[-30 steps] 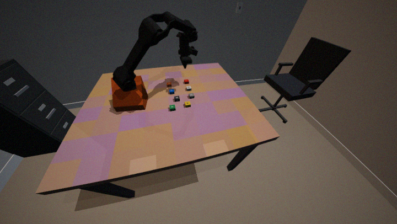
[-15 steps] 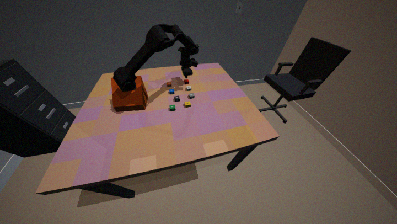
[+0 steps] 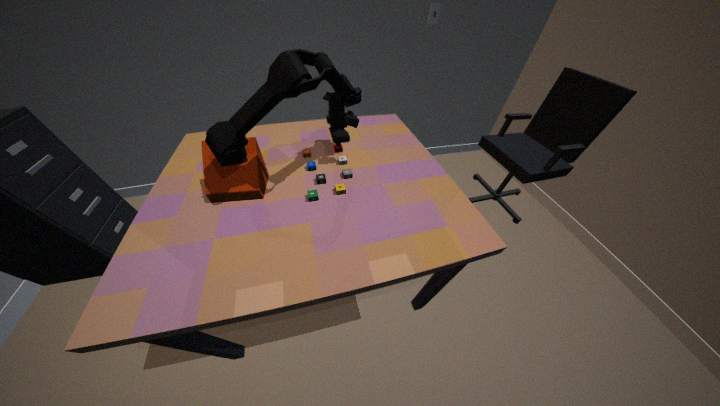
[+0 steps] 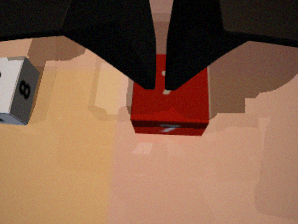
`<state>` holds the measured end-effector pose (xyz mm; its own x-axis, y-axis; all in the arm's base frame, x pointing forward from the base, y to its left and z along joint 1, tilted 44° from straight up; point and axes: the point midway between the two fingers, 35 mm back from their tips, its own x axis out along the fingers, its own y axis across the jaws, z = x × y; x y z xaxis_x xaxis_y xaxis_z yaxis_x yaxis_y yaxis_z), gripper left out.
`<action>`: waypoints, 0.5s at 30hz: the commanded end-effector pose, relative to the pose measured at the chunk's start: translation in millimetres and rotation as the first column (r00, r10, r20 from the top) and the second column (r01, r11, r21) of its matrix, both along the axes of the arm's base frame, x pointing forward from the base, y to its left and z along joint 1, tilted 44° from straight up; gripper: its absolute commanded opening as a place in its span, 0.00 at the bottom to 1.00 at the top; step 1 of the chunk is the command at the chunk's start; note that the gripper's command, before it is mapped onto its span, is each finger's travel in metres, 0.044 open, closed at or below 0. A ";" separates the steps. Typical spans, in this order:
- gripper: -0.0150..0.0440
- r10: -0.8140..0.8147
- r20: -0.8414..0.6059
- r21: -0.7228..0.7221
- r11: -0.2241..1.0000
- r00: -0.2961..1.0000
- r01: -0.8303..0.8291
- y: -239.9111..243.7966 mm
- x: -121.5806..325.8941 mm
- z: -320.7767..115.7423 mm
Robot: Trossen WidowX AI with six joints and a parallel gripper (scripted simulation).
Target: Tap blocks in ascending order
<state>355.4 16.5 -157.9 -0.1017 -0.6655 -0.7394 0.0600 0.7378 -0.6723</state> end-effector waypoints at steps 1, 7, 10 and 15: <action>0.29 0.004 -0.011 -0.007 1.000 1.000 -0.005 -5.1 -4.0 -4.9; 0.29 0.004 -0.011 -0.007 1.000 1.000 -0.005 -5.1 -4.0 -4.9; 0.29 0.004 -0.010 -0.004 1.000 1.000 -0.004 13.3 -0.6 14.5; 0.29 0.005 -0.011 -0.005 1.000 1.000 -0.005 15.6 -0.6 17.1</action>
<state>351.9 28.4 -146.0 -0.1075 -0.6740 -0.7308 0.0369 0.7319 -0.6804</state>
